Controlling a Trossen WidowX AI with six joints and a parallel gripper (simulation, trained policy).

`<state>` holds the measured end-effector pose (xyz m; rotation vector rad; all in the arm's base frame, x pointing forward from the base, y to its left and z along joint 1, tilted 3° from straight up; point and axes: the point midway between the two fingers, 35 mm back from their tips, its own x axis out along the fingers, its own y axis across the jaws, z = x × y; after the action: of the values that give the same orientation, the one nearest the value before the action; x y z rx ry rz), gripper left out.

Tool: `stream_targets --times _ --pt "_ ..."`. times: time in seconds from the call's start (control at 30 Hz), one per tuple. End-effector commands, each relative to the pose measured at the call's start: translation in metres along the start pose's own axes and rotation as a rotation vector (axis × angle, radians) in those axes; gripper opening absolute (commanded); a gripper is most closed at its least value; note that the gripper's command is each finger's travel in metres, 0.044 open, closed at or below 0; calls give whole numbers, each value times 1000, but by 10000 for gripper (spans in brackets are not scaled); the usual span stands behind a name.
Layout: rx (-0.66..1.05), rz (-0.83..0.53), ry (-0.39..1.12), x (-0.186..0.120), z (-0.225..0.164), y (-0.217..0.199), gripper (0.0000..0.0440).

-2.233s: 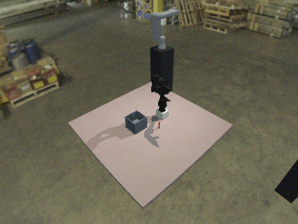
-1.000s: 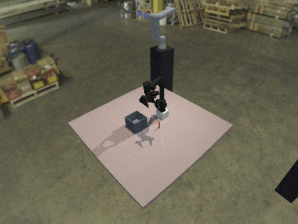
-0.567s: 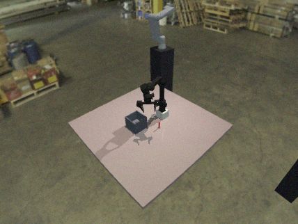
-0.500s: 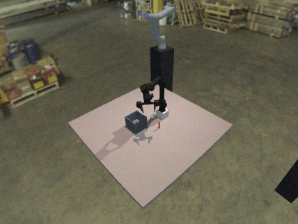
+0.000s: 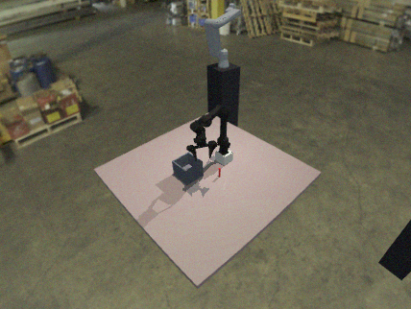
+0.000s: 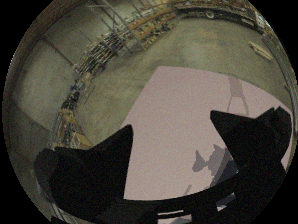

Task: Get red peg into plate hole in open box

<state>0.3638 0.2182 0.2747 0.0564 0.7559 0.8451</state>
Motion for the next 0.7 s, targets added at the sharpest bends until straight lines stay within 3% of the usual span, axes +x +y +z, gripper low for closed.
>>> stream_targets --times 0.0,0.67 --pt "113 -31 47 -2 -17 -7 440" --pt "731 -223 299 -11 -110 -22 440"
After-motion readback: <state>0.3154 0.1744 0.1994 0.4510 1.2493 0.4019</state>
